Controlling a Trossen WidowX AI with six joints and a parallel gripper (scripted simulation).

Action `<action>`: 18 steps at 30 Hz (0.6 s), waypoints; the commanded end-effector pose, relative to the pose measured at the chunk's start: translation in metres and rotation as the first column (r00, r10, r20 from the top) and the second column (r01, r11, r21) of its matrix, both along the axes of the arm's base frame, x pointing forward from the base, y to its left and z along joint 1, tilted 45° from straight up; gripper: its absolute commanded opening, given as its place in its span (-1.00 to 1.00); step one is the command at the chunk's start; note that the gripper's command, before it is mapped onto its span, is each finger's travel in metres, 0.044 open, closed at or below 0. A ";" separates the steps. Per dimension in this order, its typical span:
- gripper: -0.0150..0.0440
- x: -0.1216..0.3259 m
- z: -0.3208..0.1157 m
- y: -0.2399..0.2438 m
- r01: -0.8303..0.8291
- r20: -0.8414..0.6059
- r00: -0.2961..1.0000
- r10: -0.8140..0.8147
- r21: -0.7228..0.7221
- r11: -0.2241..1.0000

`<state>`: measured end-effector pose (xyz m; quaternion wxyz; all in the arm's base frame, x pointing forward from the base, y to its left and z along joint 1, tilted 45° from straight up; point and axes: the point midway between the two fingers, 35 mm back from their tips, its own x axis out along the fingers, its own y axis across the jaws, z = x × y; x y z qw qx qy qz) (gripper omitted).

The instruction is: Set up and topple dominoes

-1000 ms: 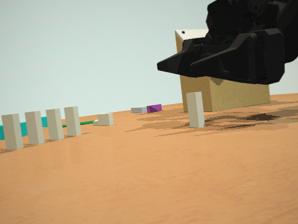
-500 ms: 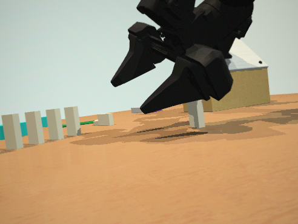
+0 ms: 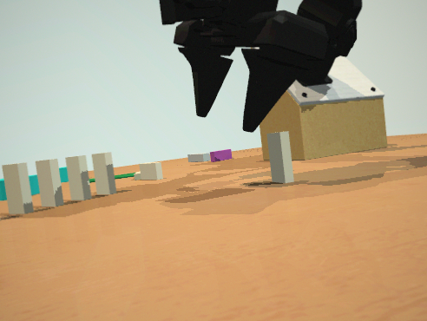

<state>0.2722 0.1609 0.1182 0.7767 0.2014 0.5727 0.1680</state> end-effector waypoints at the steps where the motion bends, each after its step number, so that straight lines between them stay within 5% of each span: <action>1: 1.00 -0.036 0.045 -0.009 -0.027 -0.242 0.966 0.093 0.262 0.965; 18: 1.00 -0.032 0.007 0.028 -0.028 -0.242 0.966 0.094 0.263 0.964</action>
